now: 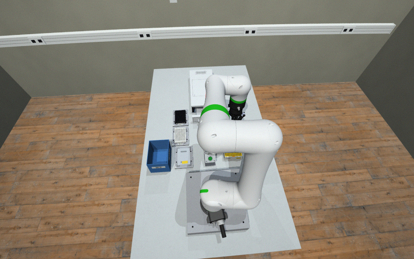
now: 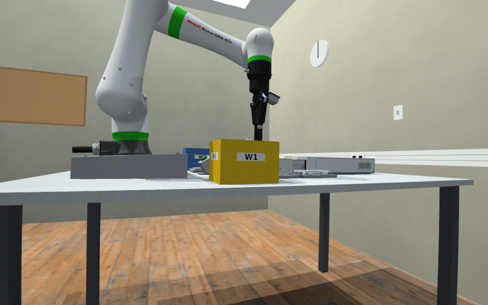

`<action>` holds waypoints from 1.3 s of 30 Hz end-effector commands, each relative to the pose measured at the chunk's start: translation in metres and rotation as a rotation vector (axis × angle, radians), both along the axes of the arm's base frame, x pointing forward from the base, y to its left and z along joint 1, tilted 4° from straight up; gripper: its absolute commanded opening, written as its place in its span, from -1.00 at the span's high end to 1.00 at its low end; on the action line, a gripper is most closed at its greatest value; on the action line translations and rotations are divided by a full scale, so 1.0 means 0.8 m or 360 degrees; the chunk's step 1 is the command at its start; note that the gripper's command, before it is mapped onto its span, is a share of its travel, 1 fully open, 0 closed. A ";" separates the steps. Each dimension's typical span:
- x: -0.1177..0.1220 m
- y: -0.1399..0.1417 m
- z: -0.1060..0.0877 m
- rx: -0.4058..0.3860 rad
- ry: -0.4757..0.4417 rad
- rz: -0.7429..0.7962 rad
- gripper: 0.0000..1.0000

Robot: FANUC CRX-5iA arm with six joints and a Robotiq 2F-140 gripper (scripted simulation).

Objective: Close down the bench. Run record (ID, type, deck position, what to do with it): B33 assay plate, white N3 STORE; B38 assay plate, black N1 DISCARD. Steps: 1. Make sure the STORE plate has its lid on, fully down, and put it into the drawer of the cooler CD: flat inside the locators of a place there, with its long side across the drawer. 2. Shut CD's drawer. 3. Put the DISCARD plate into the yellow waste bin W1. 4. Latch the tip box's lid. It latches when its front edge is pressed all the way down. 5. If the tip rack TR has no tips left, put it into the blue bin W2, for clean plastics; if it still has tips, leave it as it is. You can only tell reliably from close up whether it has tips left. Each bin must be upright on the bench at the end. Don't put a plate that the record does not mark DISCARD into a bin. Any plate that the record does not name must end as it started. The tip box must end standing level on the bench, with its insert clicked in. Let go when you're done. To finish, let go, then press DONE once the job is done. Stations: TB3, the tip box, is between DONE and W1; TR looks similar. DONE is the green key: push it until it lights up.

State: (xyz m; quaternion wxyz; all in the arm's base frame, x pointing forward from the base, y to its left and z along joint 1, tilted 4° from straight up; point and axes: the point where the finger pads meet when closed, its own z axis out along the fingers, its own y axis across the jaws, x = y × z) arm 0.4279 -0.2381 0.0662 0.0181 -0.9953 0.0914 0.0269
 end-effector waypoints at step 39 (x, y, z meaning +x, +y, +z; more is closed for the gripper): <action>-0.028 0.005 -0.011 -0.0002 -0.0002 0.0000 0.80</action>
